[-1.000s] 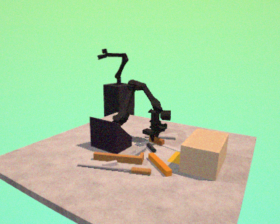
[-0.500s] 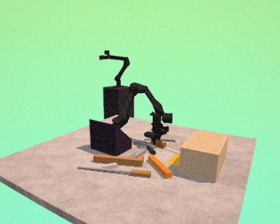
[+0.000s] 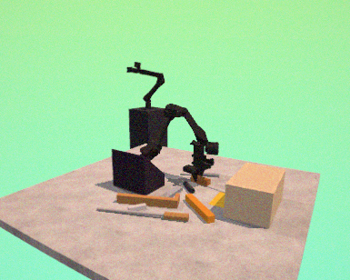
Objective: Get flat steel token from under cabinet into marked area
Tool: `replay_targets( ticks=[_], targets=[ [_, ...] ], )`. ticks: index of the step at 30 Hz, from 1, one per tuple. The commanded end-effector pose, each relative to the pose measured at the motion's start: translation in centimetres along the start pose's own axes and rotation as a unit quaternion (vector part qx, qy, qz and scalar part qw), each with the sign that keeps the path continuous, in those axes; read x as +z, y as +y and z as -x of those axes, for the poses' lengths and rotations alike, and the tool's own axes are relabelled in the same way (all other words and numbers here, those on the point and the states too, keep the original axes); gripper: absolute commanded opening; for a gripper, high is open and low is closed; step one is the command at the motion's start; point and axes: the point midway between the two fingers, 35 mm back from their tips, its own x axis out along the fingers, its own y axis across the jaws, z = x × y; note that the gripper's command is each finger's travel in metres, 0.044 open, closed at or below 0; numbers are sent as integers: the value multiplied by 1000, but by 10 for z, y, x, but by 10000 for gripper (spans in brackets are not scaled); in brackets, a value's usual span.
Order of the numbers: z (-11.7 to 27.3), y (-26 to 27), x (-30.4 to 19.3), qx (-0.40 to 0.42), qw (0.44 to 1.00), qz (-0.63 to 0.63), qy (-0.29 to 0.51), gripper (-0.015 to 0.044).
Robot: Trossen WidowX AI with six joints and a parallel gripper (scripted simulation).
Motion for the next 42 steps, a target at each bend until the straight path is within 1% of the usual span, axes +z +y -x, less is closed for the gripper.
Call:
replay_targets(
  ticks=[1,42],
  targets=[
    [0,0,7,0,1000,0,-1,0],
    [1,1,57,0,1000,1,-2,0]
  ],
)
